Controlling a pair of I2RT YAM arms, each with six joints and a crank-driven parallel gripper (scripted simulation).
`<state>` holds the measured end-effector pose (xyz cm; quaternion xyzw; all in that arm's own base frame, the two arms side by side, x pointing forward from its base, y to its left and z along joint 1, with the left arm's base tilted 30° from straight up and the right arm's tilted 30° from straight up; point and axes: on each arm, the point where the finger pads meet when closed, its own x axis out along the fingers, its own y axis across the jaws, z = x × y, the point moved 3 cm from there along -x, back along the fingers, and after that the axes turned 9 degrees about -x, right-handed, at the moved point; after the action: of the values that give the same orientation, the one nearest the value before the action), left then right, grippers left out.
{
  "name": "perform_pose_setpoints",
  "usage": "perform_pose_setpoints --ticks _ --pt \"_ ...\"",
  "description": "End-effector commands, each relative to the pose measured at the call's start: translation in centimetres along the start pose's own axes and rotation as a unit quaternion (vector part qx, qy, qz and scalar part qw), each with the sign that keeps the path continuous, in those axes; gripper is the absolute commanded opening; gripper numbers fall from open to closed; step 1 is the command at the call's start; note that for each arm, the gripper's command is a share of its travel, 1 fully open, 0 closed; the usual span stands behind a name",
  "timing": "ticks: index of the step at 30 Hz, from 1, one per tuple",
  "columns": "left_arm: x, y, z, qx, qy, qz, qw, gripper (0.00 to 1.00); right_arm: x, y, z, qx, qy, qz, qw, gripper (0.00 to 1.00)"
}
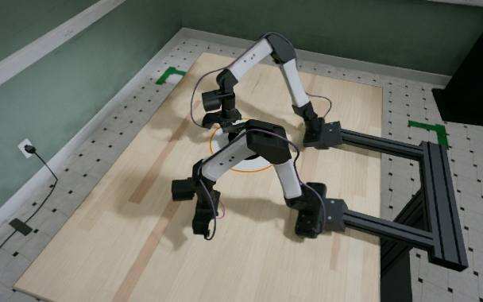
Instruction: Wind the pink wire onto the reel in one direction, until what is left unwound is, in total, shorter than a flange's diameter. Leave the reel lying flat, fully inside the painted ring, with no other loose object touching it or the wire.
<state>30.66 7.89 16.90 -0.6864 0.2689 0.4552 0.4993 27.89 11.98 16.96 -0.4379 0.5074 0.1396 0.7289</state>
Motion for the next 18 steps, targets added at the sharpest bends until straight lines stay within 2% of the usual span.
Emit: perform_pose_setpoints --ticks 1,2,3,5,18 --pt "0.03 -0.38 0.2 -0.001 0.002 -0.009 1.0 0.0 -0.92 -0.79 0.47 -0.141 -0.015 0.001 0.99 0.85" --pt "0.03 -0.38 0.2 -0.001 0.002 -0.009 1.0 0.0 -0.92 -0.79 0.47 -0.141 -0.015 0.001 0.99 0.85" --pt "0.04 -0.37 0.2 -0.001 0.002 -0.009 1.0 0.0 -0.9 -0.81 0.47 -0.217 -0.017 0.003 0.976 0.85" --pt "0.05 -0.35 0.19 -0.001 0.002 -0.009 1.0 0.0 -0.85 -0.78 0.45 -0.262 -0.02 0.005 0.965 0.85" --pt "0.09 -0.2 0.16 -0.001 0.002 -0.009 1.0 0.0 -0.62 -0.44 0.62 -0.262 -0.02 0.005 0.965 0.85"
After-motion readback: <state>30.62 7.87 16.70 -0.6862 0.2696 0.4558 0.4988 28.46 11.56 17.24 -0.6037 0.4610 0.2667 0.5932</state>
